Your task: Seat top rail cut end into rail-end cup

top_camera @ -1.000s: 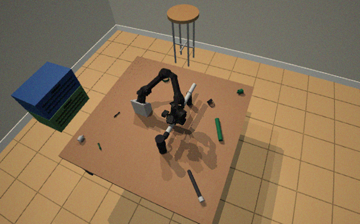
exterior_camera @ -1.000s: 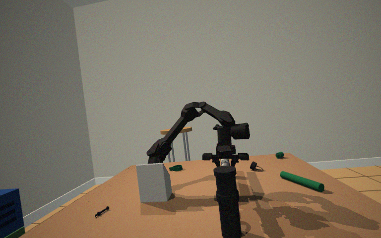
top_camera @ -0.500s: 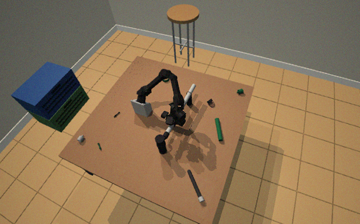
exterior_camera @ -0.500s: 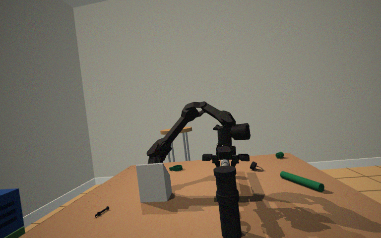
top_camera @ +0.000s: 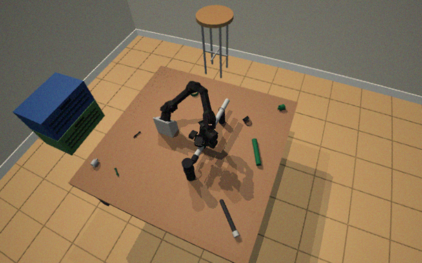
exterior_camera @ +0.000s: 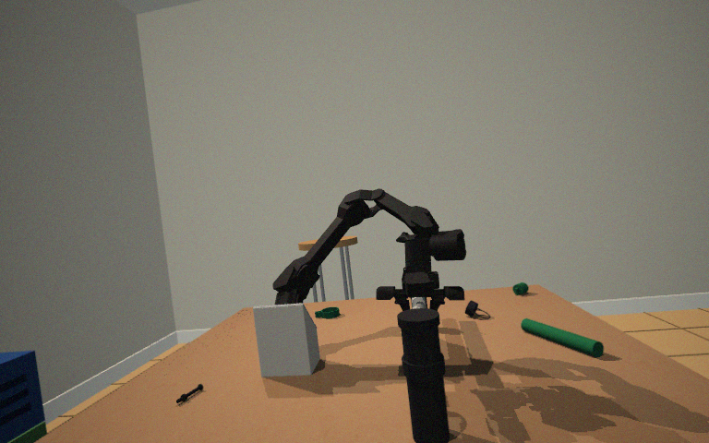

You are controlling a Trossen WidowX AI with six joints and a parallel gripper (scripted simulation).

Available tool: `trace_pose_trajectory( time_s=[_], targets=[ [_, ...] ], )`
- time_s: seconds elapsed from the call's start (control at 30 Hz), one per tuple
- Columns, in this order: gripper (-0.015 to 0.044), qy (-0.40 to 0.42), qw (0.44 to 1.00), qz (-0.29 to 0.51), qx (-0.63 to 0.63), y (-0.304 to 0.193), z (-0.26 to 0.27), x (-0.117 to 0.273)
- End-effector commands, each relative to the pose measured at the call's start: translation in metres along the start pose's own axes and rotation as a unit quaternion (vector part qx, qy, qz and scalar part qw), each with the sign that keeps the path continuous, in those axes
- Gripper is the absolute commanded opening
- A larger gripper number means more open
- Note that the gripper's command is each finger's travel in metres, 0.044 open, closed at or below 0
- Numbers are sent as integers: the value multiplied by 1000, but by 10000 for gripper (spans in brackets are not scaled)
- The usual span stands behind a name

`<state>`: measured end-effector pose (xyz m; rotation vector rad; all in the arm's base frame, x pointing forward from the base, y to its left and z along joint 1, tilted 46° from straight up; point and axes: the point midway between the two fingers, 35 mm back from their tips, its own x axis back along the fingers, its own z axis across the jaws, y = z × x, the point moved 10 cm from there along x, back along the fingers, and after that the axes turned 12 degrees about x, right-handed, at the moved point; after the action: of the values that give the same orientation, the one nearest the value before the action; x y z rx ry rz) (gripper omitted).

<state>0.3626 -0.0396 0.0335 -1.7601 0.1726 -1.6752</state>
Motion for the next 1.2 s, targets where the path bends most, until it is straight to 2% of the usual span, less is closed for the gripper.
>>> trace_pose_trajectory(
  time_s=[0.0, 0.27, 0.4, 0.53, 0.73, 1.17],
  targets=[
    [236, 0, 1000, 0, 0, 0, 0, 0],
    [440, 0, 1000, 0, 0, -17, 3, 29],
    [440, 0, 1000, 0, 0, -29, 3, 47],
    [440, 1, 1000, 0, -2, -28, 3, 47],
    [440, 1, 1000, 0, -2, -30, -1, 92],
    [440, 1, 1000, 0, -2, -30, -1, 94]
  ],
)
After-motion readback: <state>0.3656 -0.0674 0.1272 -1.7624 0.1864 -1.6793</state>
